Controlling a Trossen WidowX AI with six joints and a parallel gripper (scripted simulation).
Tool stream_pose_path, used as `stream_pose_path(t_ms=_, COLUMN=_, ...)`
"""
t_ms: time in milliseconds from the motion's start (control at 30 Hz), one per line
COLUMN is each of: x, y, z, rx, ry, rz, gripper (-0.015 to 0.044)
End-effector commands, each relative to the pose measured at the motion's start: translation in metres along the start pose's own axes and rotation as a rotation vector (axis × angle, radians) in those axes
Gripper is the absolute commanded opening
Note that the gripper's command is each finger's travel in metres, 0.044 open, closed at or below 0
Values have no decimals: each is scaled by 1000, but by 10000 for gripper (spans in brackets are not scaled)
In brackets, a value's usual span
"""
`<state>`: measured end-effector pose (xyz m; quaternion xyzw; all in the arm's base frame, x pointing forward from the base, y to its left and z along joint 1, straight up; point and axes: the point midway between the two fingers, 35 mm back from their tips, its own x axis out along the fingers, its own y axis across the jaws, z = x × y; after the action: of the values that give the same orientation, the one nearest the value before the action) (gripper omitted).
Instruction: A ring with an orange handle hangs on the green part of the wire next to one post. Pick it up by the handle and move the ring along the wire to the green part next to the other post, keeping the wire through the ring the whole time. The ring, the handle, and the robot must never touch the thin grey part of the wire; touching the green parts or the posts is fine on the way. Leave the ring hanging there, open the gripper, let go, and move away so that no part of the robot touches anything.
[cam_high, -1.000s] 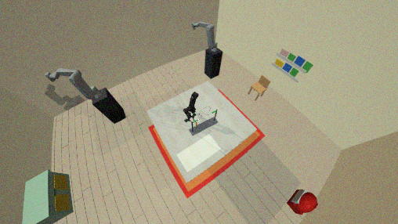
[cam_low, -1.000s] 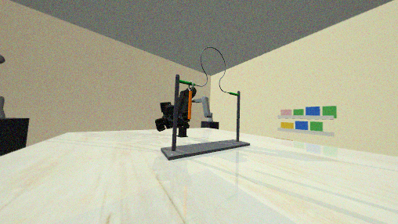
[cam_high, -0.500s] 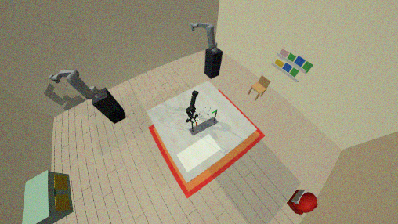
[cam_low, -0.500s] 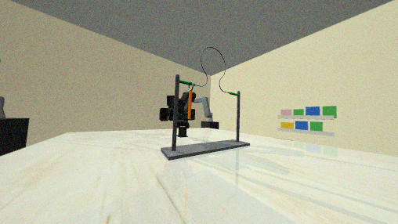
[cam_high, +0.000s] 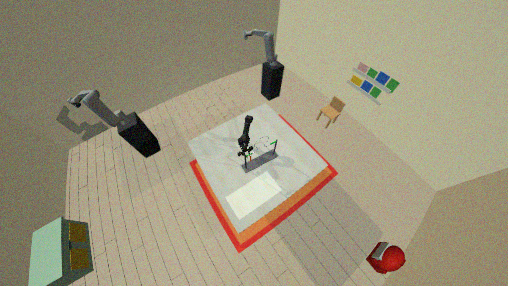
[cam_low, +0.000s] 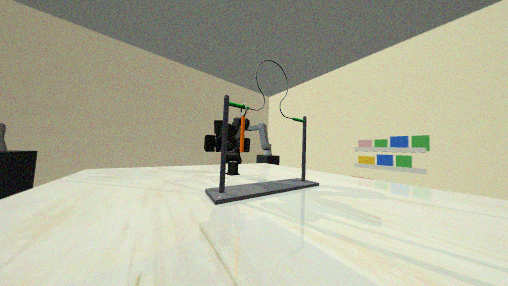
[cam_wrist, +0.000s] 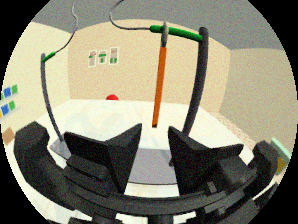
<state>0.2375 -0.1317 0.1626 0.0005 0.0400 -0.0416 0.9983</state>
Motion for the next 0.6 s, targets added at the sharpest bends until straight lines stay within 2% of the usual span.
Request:
stream_pose_path(t_ms=0, x=6, y=-2, z=4, rx=-12, ry=-4, rz=-2, gripper=160)
stream_pose_path(t_ms=567, x=30, y=-5, z=7, rx=-12, ry=-6, rz=-2, gripper=160)
